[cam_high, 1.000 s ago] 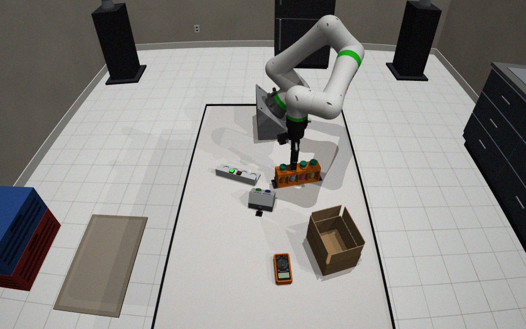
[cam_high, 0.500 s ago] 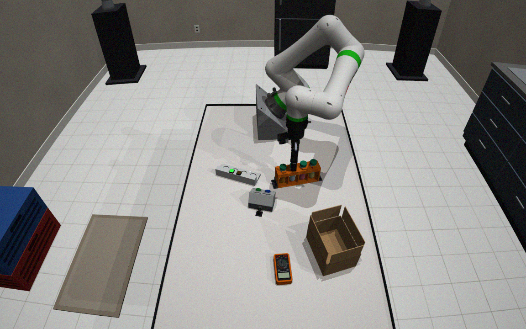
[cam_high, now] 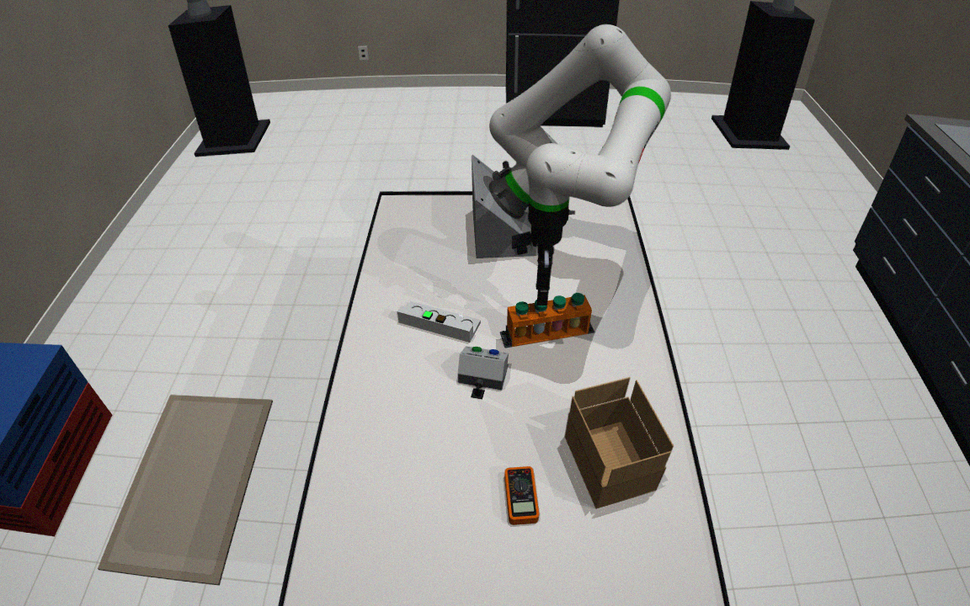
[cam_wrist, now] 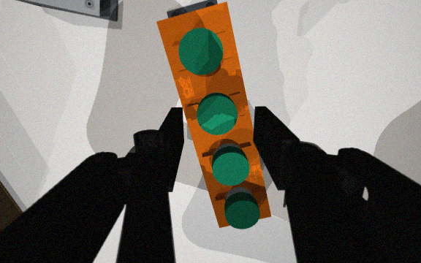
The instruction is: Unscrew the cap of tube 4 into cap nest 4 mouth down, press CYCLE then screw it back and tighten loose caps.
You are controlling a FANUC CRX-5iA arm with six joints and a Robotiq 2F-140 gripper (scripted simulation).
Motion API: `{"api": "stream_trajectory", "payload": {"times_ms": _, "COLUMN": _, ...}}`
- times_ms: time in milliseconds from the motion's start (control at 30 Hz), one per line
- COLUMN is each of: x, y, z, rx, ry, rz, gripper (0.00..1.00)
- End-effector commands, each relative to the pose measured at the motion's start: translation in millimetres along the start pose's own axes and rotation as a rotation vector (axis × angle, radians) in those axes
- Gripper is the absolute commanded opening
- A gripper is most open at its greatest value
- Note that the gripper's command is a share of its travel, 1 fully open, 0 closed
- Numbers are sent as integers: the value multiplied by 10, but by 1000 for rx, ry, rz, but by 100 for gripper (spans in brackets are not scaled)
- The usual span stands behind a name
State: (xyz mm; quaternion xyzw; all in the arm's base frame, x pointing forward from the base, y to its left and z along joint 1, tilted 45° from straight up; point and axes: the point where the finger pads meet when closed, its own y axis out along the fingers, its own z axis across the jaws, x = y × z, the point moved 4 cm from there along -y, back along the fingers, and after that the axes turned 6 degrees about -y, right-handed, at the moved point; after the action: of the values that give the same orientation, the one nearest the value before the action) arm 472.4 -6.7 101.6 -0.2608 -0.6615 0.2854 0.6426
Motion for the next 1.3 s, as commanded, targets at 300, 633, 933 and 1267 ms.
{"api": "stream_trajectory", "payload": {"times_ms": 300, "x": -472, "y": -113, "z": -265, "rx": -1, "ry": 186, "rz": 1, "gripper": 10}}
{"api": "stream_trajectory", "payload": {"times_ms": 633, "x": -1053, "y": -118, "z": -592, "rx": -2, "ry": 186, "rz": 1, "gripper": 10}}
{"api": "stream_trajectory", "payload": {"times_ms": 933, "x": -1367, "y": 114, "z": -768, "rx": -2, "ry": 186, "rz": 1, "gripper": 10}}
{"api": "stream_trajectory", "payload": {"times_ms": 1267, "x": -1774, "y": 426, "z": -998, "rx": -2, "ry": 186, "rz": 1, "gripper": 10}}
